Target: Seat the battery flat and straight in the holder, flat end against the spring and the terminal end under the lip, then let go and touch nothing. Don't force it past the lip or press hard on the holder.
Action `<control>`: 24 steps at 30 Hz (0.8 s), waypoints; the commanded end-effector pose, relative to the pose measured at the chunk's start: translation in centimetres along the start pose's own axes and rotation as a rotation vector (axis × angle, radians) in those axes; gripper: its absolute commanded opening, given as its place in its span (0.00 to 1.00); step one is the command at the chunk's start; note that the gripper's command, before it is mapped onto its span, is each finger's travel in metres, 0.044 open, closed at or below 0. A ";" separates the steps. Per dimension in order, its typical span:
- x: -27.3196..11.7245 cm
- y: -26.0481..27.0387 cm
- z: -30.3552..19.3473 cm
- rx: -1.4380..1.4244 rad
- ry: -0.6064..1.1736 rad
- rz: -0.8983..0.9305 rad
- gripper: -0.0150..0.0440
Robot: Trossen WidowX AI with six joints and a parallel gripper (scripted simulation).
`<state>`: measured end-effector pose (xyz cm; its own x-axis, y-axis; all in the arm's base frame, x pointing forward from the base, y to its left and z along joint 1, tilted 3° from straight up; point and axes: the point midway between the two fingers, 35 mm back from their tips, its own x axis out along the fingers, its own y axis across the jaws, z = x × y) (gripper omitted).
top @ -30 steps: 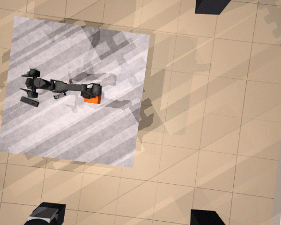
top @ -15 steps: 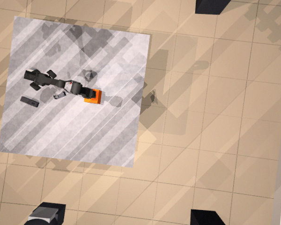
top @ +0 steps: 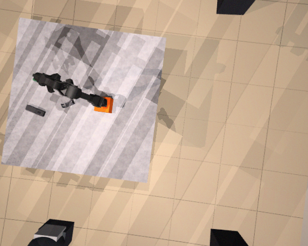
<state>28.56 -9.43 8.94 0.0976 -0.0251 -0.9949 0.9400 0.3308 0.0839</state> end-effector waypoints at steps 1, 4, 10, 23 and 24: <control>3.0 -0.2 -0.2 0.007 0.018 -0.018 0.25; 6.0 -0.3 -0.3 0.007 0.018 -0.018 0.25; 7.4 -0.6 -0.4 0.007 0.018 -0.018 0.25; 7.3 -2.8 -0.2 0.007 0.018 -0.020 0.25; 7.3 -2.9 -0.2 0.007 0.018 -0.020 0.25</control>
<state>26.77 -10.25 1.32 0.0668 -0.0151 -0.9976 0.9451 0.3214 0.0585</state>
